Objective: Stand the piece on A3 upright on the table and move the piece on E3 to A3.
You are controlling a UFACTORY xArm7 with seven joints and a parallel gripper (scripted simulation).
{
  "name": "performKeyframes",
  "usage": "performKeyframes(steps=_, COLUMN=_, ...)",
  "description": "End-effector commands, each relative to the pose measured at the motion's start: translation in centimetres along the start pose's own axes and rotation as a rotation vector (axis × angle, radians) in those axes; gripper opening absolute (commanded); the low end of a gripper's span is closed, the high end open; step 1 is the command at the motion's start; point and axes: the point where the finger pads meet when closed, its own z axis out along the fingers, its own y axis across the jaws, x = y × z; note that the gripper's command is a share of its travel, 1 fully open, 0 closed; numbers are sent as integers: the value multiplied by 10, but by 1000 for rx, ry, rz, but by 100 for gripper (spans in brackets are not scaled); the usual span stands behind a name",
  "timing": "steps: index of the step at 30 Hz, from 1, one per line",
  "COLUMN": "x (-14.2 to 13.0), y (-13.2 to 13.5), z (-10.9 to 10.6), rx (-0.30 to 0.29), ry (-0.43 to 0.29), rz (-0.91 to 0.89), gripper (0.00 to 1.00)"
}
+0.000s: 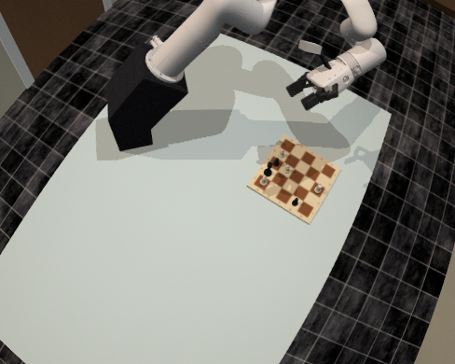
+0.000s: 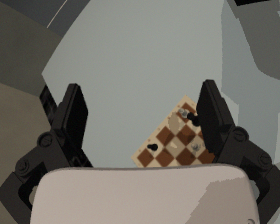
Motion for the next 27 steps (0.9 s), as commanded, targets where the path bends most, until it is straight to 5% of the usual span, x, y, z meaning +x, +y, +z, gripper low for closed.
performKeyframes(steps=1, x=0, y=-1, z=0, rx=-1, ry=-1, rz=2, gripper=100)
performKeyframes(steps=19, x=-1, y=-1, z=-2, rx=4, ry=-1, rz=0, gripper=100)
performKeyframes(steps=22, x=-11, y=-4, z=-17, rx=56, ry=-2, rz=-18, gripper=100)
performKeyframes(steps=26, x=-50, y=-3, z=-66, rx=234, ry=16, rz=-102, gripper=100)
performKeyframes(steps=27, x=-50, y=-3, z=-66, rx=234, ry=16, rz=-102, gripper=100)
